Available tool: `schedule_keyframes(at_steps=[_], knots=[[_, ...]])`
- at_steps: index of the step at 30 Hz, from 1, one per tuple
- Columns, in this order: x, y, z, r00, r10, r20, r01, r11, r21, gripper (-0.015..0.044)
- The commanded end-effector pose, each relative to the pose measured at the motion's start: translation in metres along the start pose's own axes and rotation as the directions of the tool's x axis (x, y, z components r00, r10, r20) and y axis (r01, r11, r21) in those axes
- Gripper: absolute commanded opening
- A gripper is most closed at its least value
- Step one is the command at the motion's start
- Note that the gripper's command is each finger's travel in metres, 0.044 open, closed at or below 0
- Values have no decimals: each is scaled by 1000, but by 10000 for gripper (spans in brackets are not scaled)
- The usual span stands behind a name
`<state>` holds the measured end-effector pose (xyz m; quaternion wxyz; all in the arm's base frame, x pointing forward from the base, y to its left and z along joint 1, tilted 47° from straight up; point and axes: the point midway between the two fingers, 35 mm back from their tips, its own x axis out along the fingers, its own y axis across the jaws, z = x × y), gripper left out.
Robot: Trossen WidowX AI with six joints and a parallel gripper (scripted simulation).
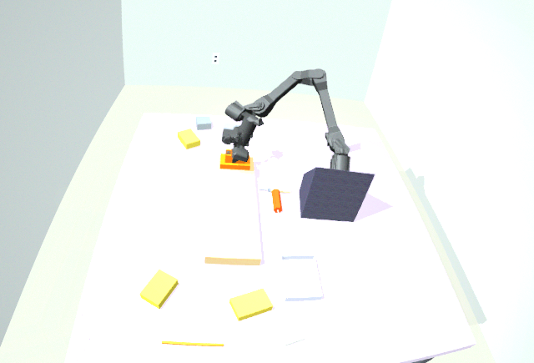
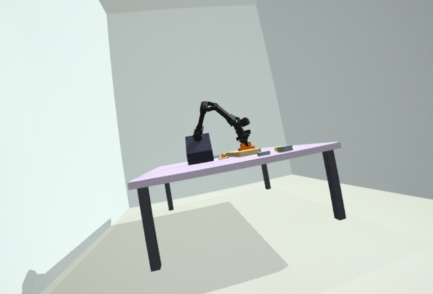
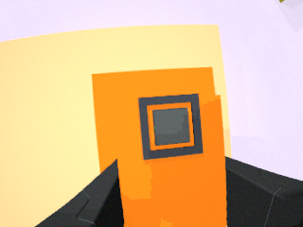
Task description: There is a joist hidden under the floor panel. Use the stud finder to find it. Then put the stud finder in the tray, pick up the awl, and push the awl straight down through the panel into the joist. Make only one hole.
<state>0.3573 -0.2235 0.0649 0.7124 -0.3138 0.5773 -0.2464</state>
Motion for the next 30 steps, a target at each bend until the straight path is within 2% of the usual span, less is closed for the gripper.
schedule_keyframes(at_steps=[1, 30], knots=[[5, 2, -1, 1000, 3, 7, -3, 1000, -8, 0], [6, 38, -1, 1000, 5, 7, -5, 1000, -8, 0]])
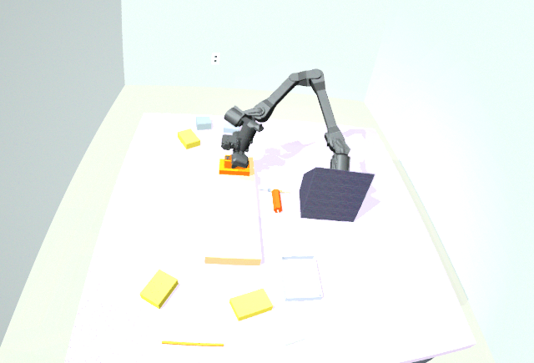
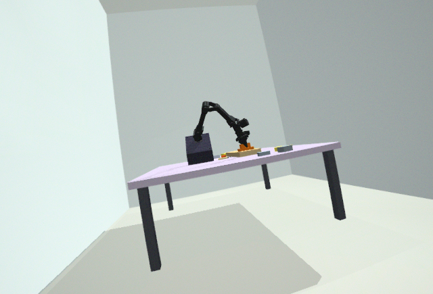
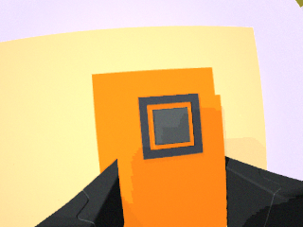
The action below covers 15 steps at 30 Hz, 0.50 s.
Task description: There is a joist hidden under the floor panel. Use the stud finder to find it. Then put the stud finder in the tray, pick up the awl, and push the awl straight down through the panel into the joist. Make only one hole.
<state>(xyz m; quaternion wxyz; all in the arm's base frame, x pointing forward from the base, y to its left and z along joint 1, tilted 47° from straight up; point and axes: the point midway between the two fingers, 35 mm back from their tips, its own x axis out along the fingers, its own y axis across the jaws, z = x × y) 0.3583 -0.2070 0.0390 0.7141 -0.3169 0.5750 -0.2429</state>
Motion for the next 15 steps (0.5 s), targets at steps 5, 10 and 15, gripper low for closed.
schedule_keyframes(at_steps=[5, 10, 15], knots=[[0, 15, -2, 1000, 4, -2, -4, 1000, -1, 0], [0, 22, -2, 1000, 4, -2, -4, 1000, -1, 0], [0, 28, -2, 1000, 5, -2, -5, 1000, -1, 0]])
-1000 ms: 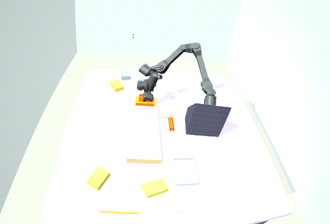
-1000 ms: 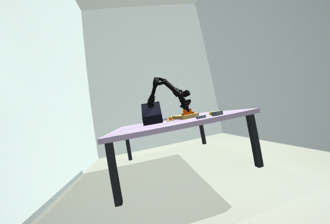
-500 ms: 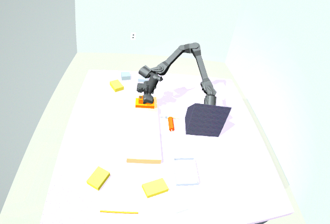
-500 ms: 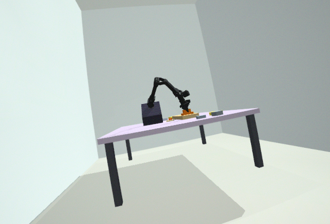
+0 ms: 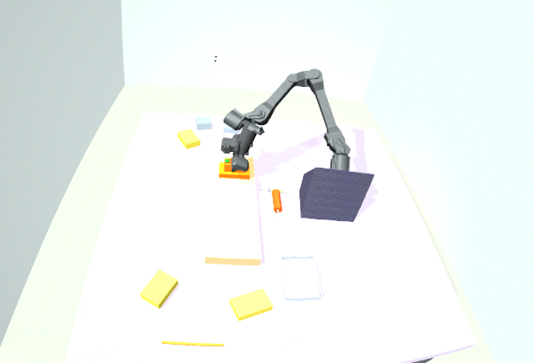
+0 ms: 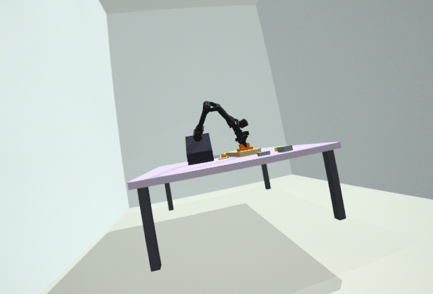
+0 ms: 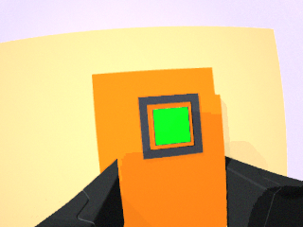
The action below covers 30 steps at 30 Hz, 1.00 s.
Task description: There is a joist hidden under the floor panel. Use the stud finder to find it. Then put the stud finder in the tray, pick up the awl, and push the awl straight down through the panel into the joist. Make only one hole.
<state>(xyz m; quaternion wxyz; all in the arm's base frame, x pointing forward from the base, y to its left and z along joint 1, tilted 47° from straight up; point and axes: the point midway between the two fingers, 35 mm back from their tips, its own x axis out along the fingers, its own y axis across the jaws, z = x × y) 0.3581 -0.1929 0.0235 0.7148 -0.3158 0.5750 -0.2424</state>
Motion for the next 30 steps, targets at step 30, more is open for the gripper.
schedule_keyframes(at_steps=[30], knots=[[0, 49, -2, 1000, 4, -3, -4, 1000, -2, 0]])
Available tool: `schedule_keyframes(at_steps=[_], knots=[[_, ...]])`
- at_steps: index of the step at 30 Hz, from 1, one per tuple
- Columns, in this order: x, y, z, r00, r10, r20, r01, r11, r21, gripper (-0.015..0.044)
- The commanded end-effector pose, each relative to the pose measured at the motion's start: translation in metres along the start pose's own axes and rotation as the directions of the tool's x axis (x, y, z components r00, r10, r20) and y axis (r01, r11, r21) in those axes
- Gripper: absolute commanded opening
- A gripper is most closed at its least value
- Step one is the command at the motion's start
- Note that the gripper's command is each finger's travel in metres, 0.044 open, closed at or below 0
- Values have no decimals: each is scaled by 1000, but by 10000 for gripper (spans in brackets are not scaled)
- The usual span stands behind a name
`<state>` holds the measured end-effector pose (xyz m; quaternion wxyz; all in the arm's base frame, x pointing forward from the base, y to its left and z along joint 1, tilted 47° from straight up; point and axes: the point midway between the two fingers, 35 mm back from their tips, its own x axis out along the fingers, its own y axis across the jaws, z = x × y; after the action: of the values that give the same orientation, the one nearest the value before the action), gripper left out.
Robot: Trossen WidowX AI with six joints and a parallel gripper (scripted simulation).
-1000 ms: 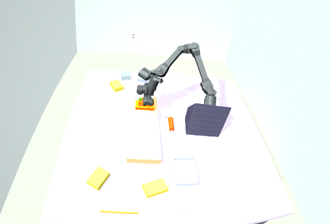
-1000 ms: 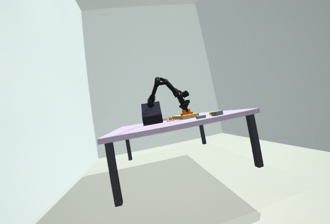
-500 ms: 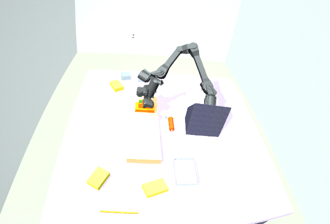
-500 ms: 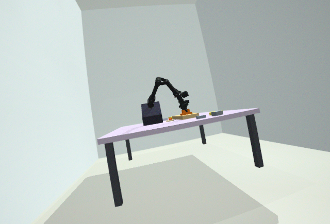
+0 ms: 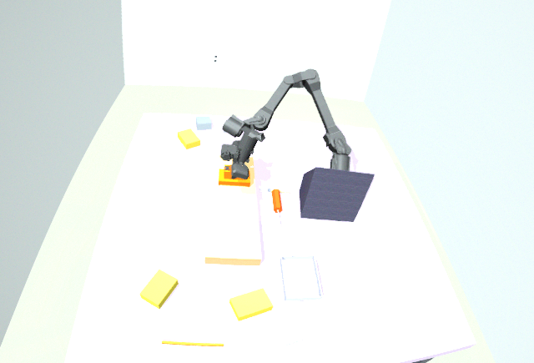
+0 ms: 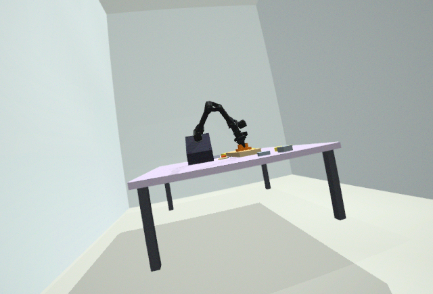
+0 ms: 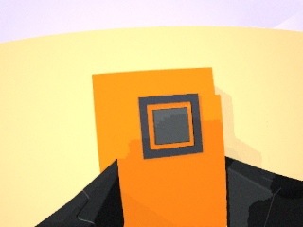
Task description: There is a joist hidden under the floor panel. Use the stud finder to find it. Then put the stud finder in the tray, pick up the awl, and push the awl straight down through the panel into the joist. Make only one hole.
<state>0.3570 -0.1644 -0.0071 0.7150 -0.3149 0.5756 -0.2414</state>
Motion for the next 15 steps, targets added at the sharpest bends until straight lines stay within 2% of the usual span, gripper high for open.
schedule_keyframes(at_steps=[1, 15], knots=[[0, 8, -2, 1000, 1, -2, -1, 1000, -2, 0], [0, 27, -2, 1000, 2, -2, -2, 1000, -2, 0]])
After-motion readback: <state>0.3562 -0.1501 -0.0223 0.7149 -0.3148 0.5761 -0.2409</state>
